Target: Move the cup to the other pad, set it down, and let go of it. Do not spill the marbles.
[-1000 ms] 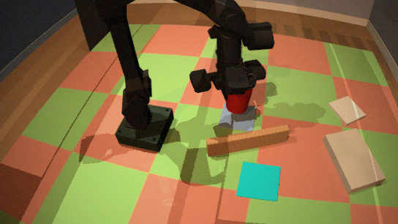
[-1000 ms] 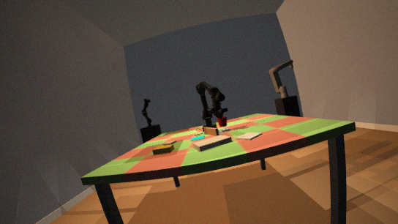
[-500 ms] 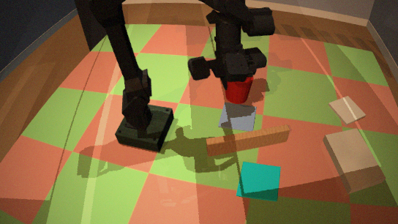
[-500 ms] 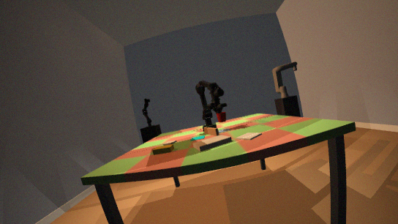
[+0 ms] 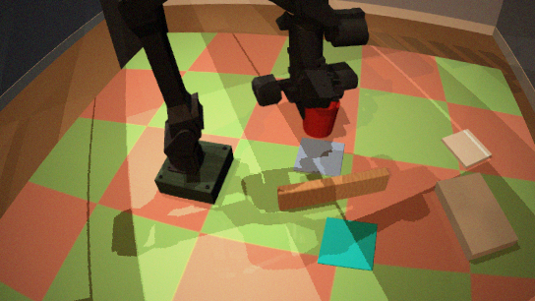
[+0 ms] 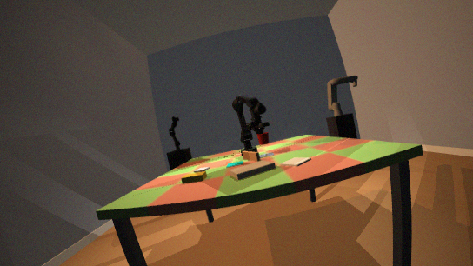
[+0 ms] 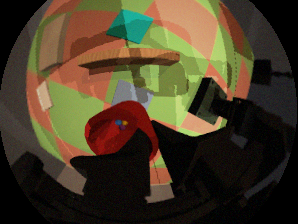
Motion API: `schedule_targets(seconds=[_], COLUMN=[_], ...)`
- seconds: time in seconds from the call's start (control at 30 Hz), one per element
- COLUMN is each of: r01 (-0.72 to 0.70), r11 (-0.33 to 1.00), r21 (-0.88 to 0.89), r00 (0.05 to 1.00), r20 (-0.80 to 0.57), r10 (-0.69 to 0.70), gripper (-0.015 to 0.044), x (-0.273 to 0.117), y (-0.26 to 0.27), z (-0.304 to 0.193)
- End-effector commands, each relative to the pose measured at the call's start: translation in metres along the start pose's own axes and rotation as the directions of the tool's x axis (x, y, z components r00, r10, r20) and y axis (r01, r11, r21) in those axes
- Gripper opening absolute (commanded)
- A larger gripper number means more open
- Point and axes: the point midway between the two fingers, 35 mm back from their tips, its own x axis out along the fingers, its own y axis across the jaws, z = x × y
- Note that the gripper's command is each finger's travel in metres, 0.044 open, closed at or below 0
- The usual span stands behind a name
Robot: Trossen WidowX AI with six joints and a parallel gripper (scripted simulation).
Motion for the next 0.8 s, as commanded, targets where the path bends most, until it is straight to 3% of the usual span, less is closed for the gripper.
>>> schedule_targets(seconds=[0.0,0.77], r01=[0.0,-0.002], r11=[1.0,1.0], r21=[0.0,0.002], r00=[1.0,1.0], r20=[0.0,0.003], r10=[0.0,0.002], gripper=[0.0,0.0], x=[0.0,0.0], y=[0.0,-0.002], z=[0.0,0.02])
